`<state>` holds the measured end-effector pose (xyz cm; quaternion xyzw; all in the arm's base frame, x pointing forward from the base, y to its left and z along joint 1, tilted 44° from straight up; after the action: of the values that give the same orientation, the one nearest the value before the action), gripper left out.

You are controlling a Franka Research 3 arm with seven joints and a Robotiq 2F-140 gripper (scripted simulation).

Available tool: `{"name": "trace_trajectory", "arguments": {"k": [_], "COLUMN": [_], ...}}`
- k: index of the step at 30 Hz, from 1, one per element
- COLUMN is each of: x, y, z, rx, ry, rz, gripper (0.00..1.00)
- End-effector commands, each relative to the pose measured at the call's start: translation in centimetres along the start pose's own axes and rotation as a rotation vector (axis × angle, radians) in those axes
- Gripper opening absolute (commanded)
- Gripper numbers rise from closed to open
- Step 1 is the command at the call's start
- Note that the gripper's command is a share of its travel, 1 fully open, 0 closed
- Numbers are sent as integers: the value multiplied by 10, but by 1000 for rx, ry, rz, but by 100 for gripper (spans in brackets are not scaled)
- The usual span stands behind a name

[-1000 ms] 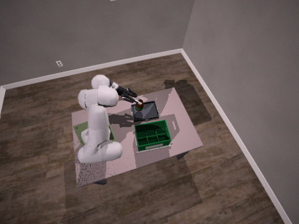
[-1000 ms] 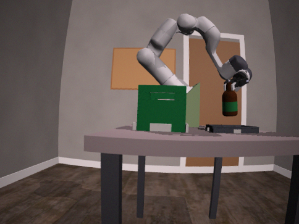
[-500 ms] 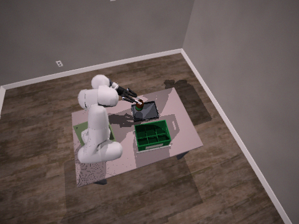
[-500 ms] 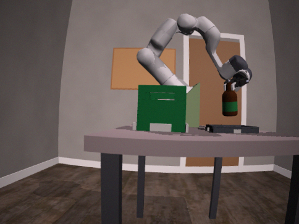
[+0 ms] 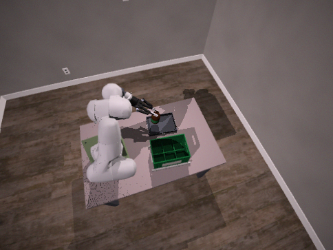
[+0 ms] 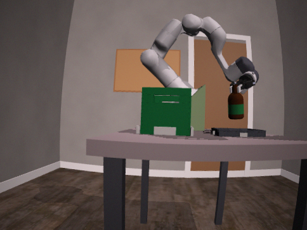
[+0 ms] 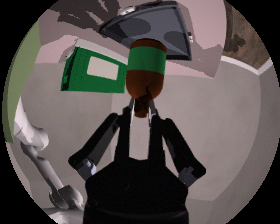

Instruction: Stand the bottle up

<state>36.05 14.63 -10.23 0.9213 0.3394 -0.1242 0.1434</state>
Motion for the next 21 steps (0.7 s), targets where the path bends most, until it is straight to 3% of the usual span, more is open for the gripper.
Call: {"name": "trace_trajectory", "arguments": {"k": [1,21], "x": [2,7], "y": [1,7], "z": [-3,-4], "rx": [-4,-4], "ry": [6,6], "rz": [0,0], "gripper": [0,0]}}
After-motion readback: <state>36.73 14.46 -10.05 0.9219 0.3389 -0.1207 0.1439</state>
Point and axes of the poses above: the point where the finger pads meet when closed, its own y axis out along the fingers, its own x axis across the jaws, z = x × y, the point moved 5 cm from there along -y, back along the fingers, and after that the axes turned 12 degrees about y, right-handed, at the moved point
